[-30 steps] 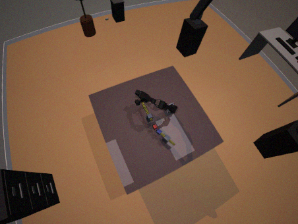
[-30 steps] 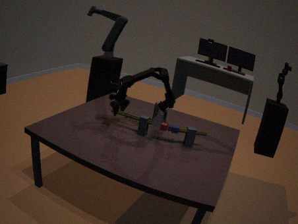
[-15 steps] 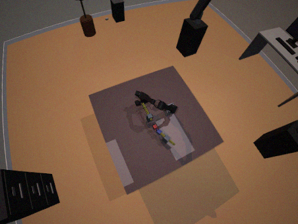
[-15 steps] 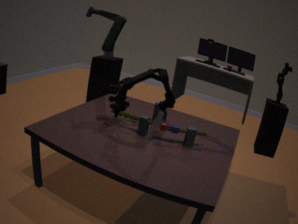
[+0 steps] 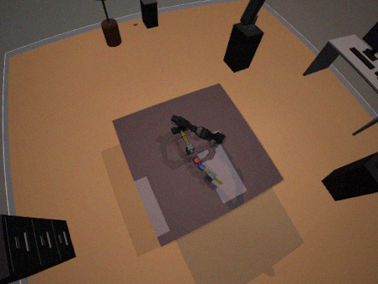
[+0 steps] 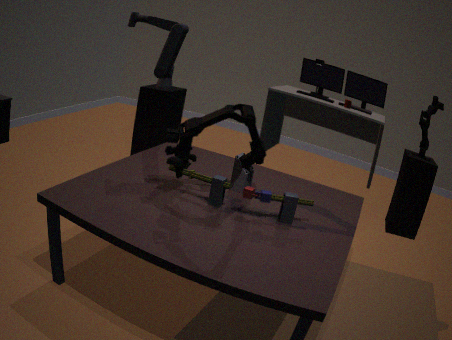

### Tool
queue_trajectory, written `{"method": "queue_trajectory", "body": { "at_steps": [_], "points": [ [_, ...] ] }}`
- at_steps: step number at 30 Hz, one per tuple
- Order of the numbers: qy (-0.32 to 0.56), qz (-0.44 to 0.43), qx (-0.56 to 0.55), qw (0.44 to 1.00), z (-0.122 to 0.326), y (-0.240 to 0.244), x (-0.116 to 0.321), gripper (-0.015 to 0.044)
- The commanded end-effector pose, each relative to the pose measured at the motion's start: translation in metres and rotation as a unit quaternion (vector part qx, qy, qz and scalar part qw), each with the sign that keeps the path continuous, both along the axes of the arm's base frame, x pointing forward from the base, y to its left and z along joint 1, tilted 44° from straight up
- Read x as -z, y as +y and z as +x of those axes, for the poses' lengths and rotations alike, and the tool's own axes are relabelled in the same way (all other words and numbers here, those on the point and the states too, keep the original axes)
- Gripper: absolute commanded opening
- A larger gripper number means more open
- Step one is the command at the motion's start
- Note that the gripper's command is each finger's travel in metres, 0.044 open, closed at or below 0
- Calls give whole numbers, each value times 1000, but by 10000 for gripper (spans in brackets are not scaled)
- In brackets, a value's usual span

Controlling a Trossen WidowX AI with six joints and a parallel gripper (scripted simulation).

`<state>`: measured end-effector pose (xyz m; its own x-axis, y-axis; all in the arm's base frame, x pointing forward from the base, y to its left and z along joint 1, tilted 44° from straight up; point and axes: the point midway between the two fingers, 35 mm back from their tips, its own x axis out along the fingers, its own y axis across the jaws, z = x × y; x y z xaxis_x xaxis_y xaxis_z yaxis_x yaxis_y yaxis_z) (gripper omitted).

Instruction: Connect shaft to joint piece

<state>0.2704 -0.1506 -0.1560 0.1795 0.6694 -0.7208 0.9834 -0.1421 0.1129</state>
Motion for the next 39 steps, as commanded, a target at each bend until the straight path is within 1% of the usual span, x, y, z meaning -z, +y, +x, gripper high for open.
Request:
{"method": "queue_trajectory", "body": {
  "at_steps": [1,2,4,39],
  "points": [
    [1,2,3,1000,0,1,0,102],
    [1,2,3,1000,0,1,0,76],
    [1,2,3,1000,0,1,0,67],
    [0,0,1,1000,0,0,0,67]
  ]
}}
